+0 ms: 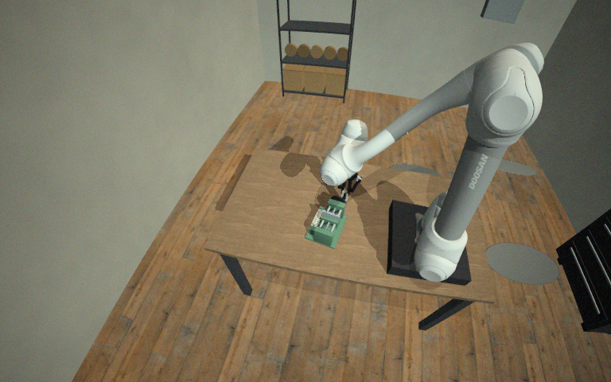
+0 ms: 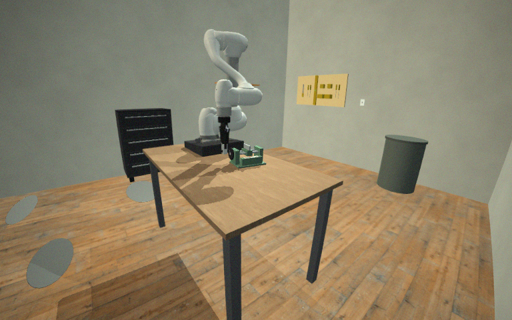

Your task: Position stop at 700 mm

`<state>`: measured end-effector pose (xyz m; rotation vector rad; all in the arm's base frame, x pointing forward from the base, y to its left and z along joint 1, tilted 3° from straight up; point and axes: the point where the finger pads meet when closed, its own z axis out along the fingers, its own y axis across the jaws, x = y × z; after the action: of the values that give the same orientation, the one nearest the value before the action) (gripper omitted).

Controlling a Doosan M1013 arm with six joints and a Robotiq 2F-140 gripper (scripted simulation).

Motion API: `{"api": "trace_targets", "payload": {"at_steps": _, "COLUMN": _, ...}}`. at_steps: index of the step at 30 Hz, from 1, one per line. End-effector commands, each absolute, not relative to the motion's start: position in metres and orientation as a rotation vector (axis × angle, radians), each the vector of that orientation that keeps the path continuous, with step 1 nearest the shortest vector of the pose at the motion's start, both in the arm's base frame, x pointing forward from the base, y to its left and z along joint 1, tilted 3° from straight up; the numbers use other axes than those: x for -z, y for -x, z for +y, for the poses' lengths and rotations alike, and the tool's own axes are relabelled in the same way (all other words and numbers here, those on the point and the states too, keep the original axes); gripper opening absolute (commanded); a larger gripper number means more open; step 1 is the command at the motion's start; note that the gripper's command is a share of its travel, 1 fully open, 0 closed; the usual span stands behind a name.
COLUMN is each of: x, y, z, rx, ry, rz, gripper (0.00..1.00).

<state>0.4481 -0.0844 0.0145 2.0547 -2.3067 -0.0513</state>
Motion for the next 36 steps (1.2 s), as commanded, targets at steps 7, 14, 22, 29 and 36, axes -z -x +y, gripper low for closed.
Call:
{"api": "trace_targets", "payload": {"at_steps": 7, "x": 0.000, "y": -0.442, "z": -0.084, "rx": 0.050, "ry": -2.055, "rz": -2.308, "gripper": 0.04}}
{"api": "trace_targets", "payload": {"at_steps": 14, "x": 0.012, "y": -0.444, "z": -0.084, "rx": 0.050, "ry": -2.055, "rz": -2.308, "gripper": 0.04}}
{"api": "trace_targets", "payload": {"at_steps": 22, "x": 0.022, "y": -0.450, "z": -0.085, "rx": 0.050, "ry": -2.055, "rz": -2.308, "gripper": 0.04}}
{"api": "trace_targets", "payload": {"at_steps": 29, "x": 0.026, "y": -0.457, "z": -0.086, "rx": 0.050, "ry": -2.055, "rz": -2.308, "gripper": 0.04}}
{"api": "trace_targets", "payload": {"at_steps": 36, "x": 0.029, "y": -0.470, "z": -0.088, "rx": 0.050, "ry": -2.055, "rz": -2.308, "gripper": 0.04}}
